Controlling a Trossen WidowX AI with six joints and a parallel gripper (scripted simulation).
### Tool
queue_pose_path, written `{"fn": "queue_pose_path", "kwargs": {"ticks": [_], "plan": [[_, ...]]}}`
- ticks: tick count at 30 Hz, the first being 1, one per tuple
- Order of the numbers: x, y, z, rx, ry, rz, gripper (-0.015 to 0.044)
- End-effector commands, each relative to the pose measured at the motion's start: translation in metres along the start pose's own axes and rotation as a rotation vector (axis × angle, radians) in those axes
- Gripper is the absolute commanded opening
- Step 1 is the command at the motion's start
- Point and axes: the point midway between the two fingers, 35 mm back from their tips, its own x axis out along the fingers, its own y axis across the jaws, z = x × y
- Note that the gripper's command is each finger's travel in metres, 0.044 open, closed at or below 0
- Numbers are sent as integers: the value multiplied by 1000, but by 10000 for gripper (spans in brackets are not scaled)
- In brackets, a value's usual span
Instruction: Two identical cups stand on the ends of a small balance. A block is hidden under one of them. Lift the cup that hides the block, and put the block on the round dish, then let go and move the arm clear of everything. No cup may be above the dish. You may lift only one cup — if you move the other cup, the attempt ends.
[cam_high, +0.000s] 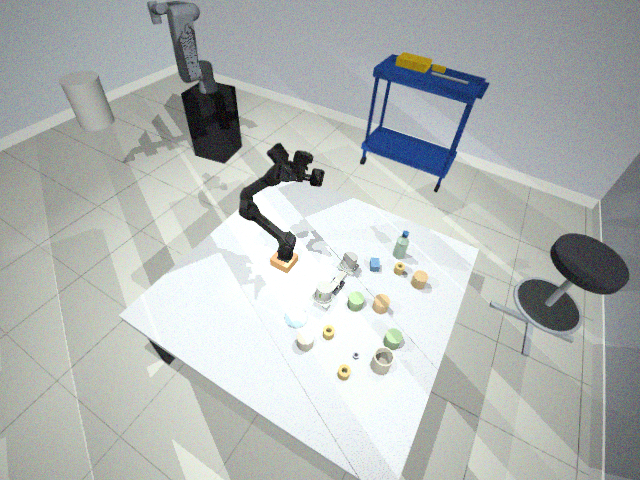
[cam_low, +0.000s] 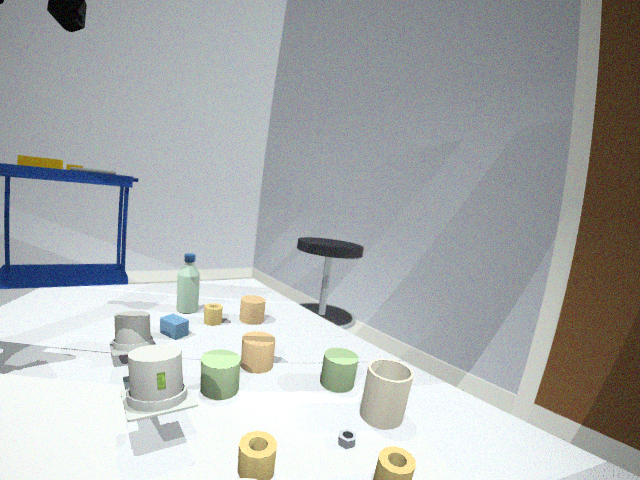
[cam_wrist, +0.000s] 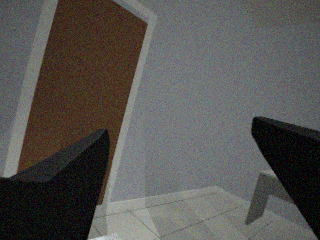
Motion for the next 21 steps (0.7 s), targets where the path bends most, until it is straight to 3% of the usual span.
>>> {"fn": "queue_pose_path", "kwargs": {"ticks": [1,21], "plan": [[0,1,0,-1,0,3,426],[-20,100,-86,-39,152,373,440]]}}
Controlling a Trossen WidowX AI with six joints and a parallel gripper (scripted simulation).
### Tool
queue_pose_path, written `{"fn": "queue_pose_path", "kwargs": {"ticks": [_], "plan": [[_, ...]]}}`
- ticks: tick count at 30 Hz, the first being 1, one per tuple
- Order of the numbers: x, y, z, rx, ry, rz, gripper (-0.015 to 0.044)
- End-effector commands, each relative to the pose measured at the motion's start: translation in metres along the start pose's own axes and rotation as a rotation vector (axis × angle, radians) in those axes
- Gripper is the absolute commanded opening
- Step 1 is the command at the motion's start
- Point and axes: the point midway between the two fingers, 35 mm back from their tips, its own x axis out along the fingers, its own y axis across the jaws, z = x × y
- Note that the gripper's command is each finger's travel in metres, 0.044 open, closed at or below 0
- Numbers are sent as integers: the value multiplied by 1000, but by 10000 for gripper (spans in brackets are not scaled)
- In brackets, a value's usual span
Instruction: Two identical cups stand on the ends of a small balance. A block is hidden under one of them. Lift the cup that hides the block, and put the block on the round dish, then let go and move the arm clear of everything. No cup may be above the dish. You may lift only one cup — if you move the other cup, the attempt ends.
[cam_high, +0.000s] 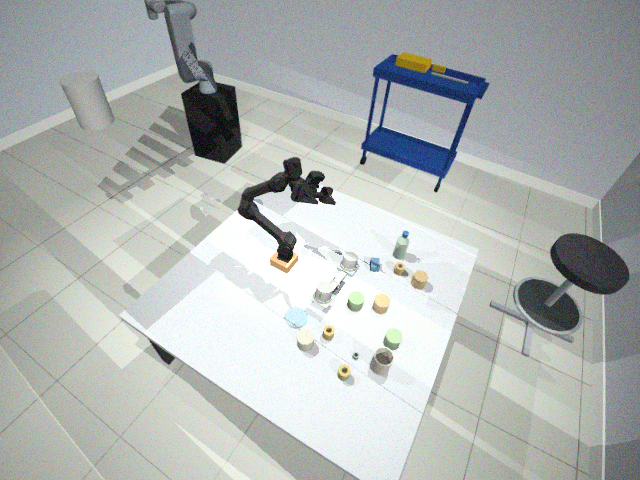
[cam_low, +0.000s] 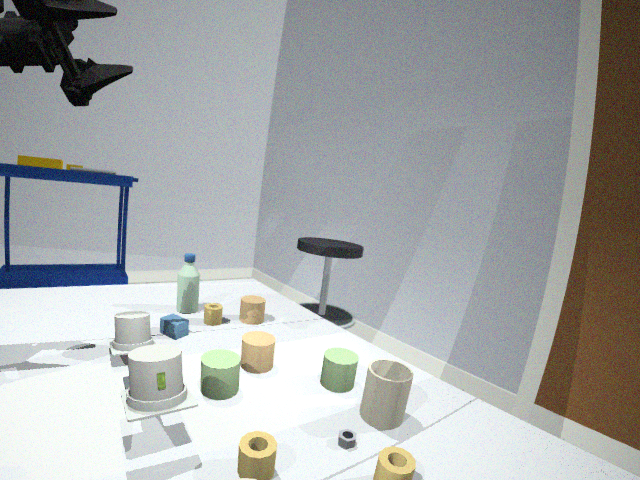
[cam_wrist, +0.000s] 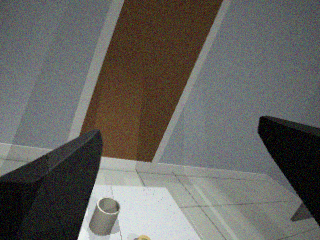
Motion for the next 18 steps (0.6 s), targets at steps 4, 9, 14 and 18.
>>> {"fn": "queue_pose_path", "kwargs": {"ticks": [4,9,14,18], "plan": [[-2,33,-39,21,93,133,440],[-5,57,-70,47,181,224,440],[-13,79,-102,82,285,309,440],[-21,95,-128,118,377,372,440]]}}
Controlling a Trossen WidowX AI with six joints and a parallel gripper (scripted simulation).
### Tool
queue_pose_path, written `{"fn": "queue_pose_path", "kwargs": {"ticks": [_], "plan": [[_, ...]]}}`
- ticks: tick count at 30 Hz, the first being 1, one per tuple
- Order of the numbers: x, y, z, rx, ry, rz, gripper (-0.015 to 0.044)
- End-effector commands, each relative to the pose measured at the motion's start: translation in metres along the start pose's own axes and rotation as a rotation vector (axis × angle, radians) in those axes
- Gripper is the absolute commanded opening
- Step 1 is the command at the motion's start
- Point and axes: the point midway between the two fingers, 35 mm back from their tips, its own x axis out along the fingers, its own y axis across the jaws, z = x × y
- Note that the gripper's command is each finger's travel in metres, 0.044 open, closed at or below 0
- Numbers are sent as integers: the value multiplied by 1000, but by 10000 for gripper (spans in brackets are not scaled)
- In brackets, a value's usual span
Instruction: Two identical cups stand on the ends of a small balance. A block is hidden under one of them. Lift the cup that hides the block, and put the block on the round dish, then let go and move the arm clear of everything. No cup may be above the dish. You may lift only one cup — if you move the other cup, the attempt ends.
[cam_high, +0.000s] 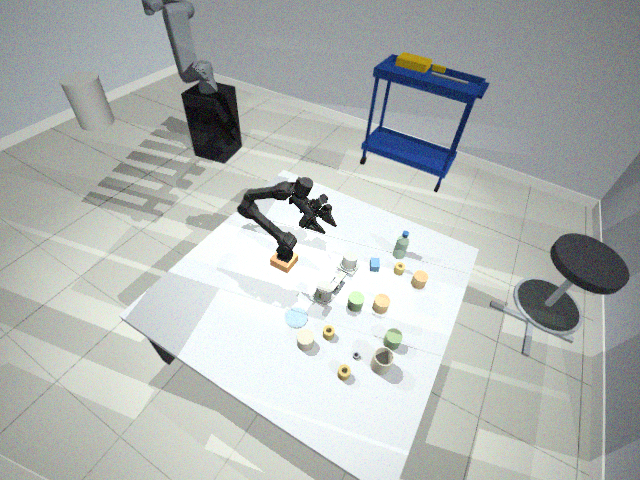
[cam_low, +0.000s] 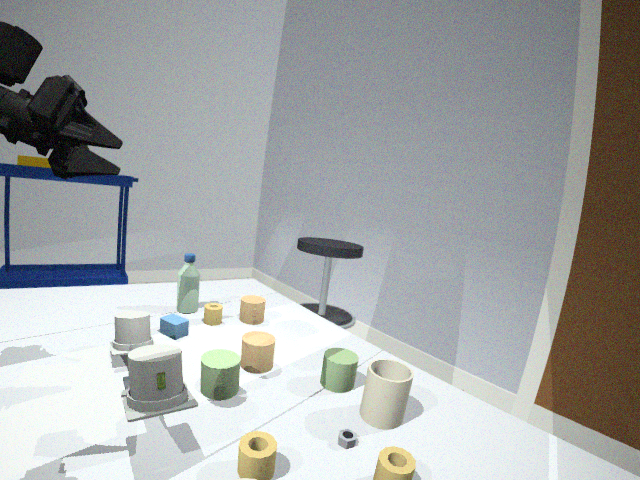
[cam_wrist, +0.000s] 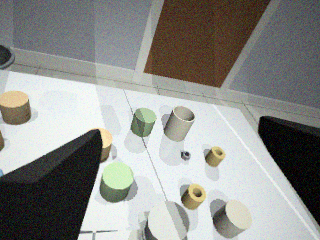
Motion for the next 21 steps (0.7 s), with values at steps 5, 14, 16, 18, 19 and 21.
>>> {"fn": "queue_pose_path", "kwargs": {"ticks": [5,14,16,18,19,21], "plan": [[4,27,-57,95,178,119,440],[-1,57,-122,237,415,226,440],[-3,61,-131,261,452,239,440],[-3,62,-132,264,456,240,440],[-3,62,-132,264,456,240,440],[-3,62,-132,259,458,243,440]]}}
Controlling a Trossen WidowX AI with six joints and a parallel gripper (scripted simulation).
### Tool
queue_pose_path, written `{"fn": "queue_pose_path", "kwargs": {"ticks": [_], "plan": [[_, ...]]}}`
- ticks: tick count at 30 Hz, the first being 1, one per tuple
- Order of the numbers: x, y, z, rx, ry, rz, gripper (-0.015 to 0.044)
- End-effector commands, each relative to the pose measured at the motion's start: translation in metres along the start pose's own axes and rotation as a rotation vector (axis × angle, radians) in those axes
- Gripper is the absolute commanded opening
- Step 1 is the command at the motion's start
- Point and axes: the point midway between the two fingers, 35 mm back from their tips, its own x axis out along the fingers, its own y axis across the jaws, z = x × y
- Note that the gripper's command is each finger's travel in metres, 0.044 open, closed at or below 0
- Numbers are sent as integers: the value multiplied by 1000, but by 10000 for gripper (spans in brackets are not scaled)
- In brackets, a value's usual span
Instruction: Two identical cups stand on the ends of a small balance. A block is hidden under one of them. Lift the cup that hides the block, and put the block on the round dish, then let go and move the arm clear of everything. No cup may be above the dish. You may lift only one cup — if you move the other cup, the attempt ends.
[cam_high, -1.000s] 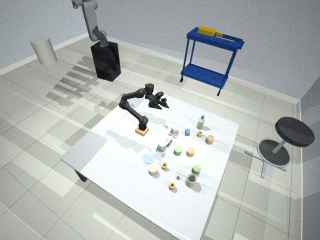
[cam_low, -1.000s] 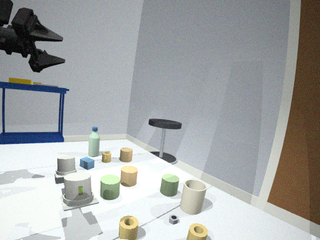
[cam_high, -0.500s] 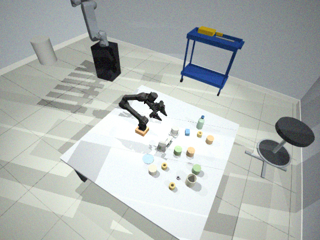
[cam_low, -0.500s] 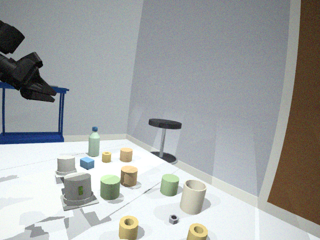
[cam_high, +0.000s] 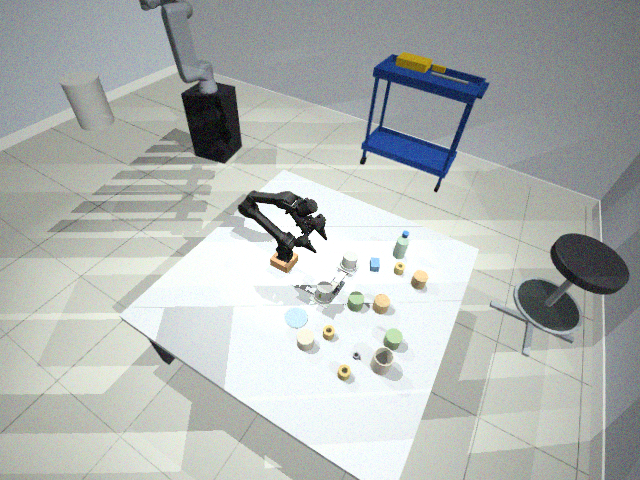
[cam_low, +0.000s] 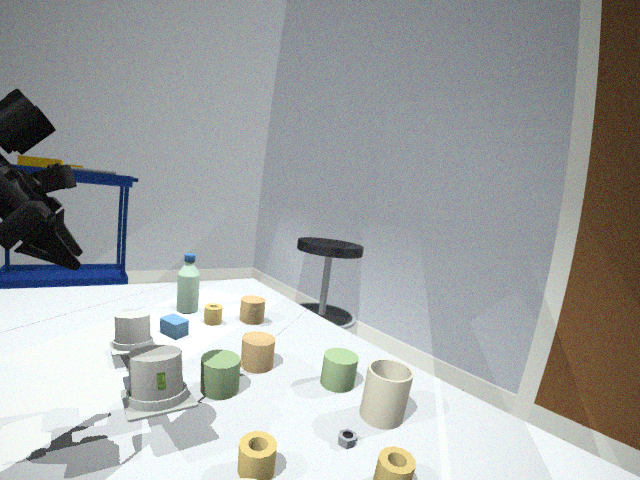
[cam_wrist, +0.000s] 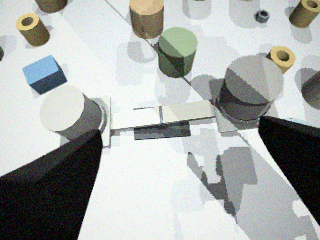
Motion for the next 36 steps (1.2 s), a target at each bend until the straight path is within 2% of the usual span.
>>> {"fn": "queue_pose_path", "kwargs": {"ticks": [1,20,36], "plan": [[1,2,-3,-6,16,13,440],[47,45,27,-555,263,180,440],[98,89,32,-1028,444,374,440]]}}
